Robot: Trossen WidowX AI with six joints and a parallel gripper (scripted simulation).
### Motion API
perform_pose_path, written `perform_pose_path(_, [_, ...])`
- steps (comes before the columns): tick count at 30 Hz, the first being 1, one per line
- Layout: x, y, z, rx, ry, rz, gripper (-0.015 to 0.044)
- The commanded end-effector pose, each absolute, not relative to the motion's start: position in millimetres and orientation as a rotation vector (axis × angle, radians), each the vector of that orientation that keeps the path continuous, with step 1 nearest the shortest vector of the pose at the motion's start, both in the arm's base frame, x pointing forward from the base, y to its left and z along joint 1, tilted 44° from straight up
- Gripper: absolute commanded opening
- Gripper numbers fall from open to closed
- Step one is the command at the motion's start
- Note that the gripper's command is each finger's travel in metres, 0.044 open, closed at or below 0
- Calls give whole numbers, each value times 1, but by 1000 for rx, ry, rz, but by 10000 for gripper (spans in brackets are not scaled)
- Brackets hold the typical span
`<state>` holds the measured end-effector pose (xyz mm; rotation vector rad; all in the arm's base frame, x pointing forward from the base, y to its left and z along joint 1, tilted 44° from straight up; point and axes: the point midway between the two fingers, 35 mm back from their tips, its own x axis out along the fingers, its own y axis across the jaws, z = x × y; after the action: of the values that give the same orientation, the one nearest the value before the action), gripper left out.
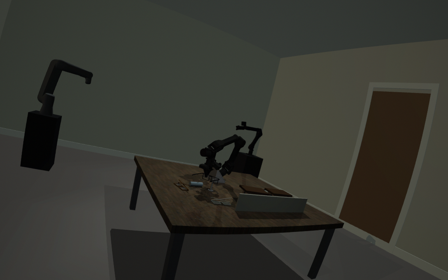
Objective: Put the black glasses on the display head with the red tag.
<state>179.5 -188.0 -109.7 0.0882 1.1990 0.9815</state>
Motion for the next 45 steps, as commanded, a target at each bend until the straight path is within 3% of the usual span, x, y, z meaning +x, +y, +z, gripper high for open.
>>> perform_pose_path(1, [182, -190, -105, 98, 1197, 978, 0])
perform_pose_path(19, [183, -226, -61, 79, 1169, 987, 0])
perform_pose_path(45, [181, -244, 0, -536, 488, 1011, 0])
